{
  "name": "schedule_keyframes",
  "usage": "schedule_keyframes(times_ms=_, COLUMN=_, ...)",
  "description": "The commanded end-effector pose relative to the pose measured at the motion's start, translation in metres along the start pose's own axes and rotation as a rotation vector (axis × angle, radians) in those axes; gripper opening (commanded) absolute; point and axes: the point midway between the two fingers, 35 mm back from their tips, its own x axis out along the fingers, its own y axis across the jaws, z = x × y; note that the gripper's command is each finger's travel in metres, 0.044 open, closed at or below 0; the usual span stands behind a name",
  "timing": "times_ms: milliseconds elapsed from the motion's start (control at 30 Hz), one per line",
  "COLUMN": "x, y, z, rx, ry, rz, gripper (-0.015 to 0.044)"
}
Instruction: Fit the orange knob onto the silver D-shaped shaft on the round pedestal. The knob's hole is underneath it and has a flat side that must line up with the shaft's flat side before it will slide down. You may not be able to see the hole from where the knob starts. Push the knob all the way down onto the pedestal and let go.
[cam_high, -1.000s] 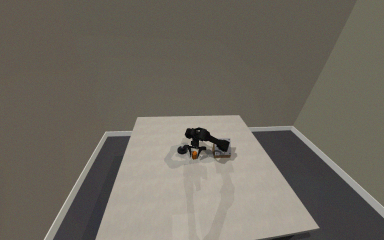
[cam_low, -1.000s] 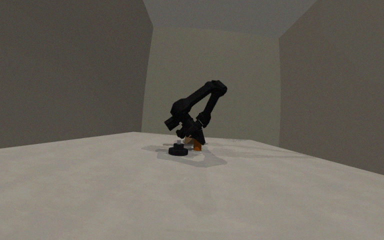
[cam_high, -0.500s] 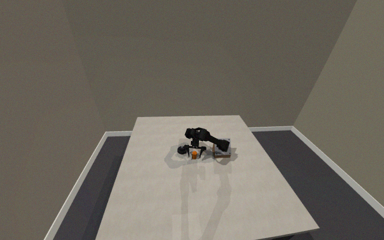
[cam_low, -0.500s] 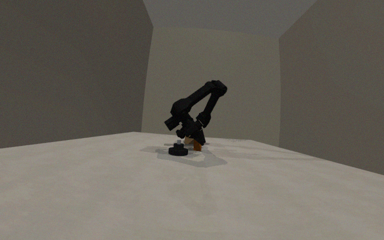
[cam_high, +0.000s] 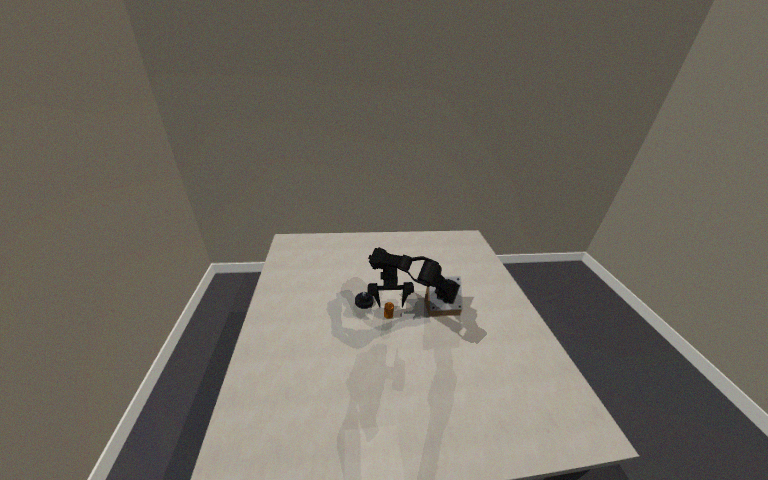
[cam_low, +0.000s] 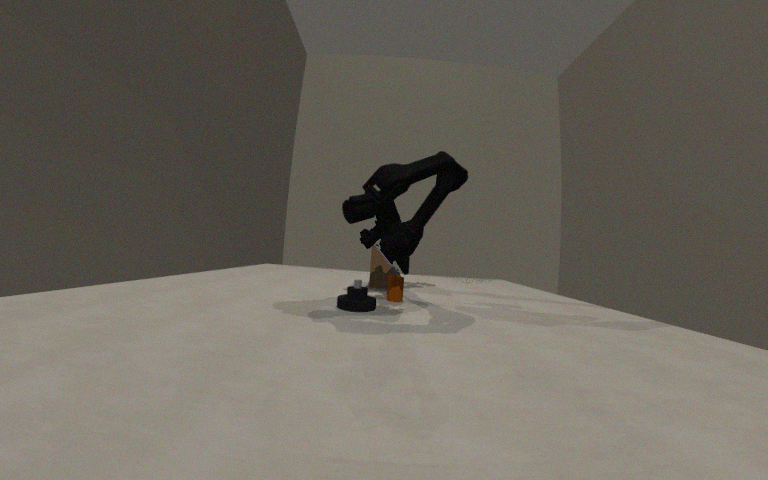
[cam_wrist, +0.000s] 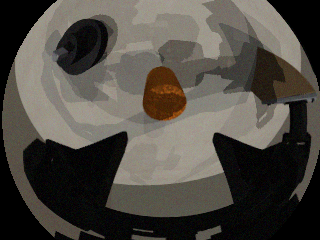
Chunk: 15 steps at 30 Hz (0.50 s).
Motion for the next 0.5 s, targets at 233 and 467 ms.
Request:
schedule_keyframes(times_ms=233, x=-0.053, y=-0.001, z=-0.009, rx=0.069, ry=-0.401, rz=0.100, gripper=0.0440)
schedule_keyframes(times_ms=467, x=-0.053, y=-0.001, z=-0.009, rx=0.069, ry=-0.401, rz=0.100, gripper=0.0440)
